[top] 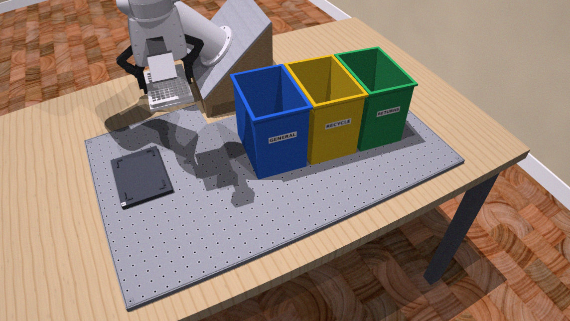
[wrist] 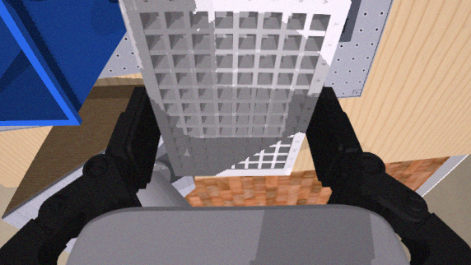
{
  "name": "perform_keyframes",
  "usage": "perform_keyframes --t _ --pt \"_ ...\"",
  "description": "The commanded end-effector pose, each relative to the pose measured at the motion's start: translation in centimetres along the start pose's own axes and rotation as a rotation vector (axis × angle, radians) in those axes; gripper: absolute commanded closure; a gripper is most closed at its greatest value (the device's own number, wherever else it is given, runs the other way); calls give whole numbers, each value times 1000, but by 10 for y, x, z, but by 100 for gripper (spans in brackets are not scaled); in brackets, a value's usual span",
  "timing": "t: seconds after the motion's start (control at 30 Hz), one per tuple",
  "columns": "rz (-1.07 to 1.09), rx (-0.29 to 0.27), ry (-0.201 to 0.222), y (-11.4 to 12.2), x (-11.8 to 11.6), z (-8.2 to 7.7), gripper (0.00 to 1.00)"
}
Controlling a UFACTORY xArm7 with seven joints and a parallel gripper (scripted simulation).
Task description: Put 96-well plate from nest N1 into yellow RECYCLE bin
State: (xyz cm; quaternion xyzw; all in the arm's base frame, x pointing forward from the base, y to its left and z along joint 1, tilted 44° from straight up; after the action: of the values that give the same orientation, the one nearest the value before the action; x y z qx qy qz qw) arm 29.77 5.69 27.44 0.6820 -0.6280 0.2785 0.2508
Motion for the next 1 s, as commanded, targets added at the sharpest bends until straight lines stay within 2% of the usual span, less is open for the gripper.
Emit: perform_keyframes --t 0.0,0.97 --pt "0 3 0 -1 -10 -1 100" --pt "0 3 -1 -5 -97 1 100"
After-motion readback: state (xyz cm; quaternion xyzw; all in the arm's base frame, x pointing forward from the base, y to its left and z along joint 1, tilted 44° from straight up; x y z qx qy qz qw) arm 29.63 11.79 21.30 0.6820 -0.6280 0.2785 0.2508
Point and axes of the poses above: the point where the finger pads meet when closed, its own z axis out along the fingers, its own x axis across the jaws, y = z × x, the point moved 10 cm from there along -z, back along the fingers
